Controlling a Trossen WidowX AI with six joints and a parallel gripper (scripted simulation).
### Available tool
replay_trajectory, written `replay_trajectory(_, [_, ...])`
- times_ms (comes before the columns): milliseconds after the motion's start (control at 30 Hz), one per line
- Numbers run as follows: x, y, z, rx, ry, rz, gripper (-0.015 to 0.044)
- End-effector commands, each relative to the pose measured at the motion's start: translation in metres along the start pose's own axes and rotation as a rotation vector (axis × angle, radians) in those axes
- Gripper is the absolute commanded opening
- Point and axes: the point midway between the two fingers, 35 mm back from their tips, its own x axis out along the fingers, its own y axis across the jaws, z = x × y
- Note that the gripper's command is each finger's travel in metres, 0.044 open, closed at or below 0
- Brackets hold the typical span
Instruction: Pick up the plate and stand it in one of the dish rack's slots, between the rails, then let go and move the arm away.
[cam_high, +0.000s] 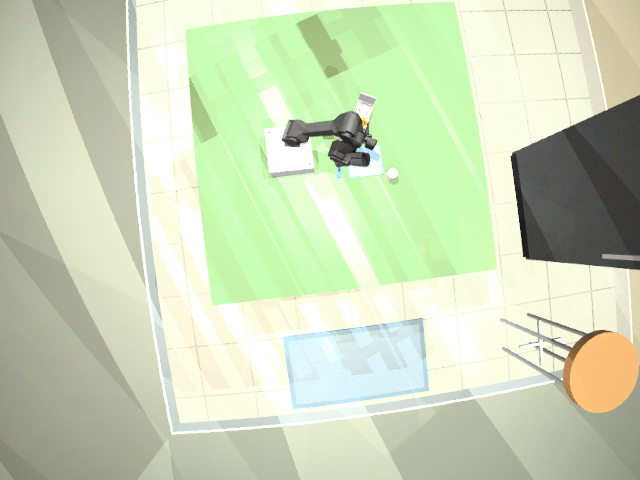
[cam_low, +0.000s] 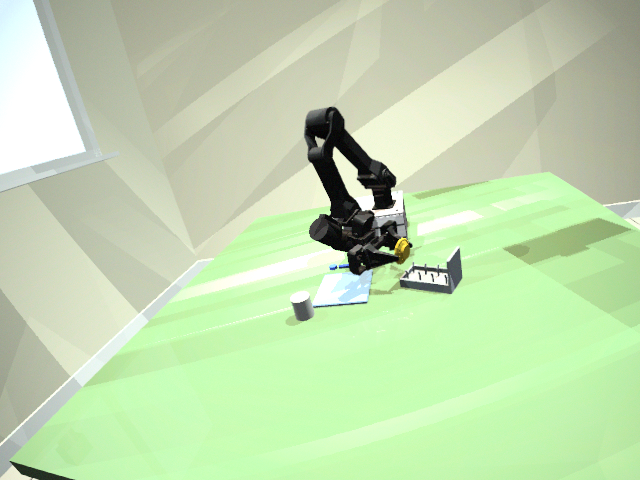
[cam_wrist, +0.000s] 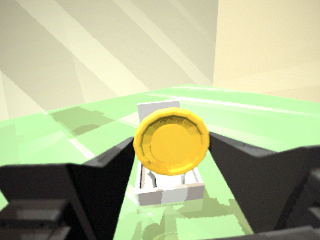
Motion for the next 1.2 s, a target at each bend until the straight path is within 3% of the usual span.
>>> replay_trajectory(0, [0.003,0.001,-0.004,0.004,0.010,-0.004,0.0000])
replay_trajectory(1167, [0.033,0.005,-0.022,-0.008,0.049,0.004,0.0000])
